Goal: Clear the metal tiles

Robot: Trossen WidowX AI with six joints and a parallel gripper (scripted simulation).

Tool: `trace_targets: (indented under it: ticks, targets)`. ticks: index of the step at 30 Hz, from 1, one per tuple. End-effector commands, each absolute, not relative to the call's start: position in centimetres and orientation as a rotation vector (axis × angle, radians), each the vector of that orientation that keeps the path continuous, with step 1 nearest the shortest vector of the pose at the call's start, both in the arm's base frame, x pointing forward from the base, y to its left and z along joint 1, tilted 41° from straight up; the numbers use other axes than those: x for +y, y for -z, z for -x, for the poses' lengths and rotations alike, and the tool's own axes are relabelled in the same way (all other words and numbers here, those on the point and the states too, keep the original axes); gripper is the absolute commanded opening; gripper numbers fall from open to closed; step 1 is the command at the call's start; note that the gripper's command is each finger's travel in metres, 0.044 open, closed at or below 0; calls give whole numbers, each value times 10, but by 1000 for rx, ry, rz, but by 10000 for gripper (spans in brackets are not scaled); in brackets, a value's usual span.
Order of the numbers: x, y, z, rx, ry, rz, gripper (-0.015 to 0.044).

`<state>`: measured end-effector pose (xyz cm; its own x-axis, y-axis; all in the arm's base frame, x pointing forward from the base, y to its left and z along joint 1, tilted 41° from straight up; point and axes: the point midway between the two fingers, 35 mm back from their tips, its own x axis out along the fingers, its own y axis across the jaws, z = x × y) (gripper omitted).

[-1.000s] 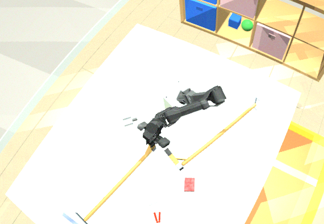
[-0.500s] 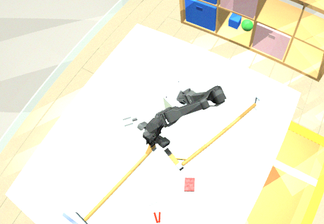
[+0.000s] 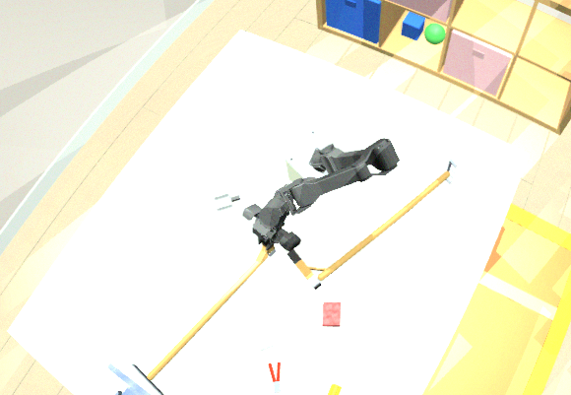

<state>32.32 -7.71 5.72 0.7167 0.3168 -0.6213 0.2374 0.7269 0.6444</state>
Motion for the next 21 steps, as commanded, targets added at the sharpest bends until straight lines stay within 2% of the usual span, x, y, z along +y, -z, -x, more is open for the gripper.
trace_targets:
  ticks: [1, 21]
  targets:
    - [-69, -67, -328, 777, -84, -767, 0]
    - [-51, -83, -333, 762, -126, -744, 0]
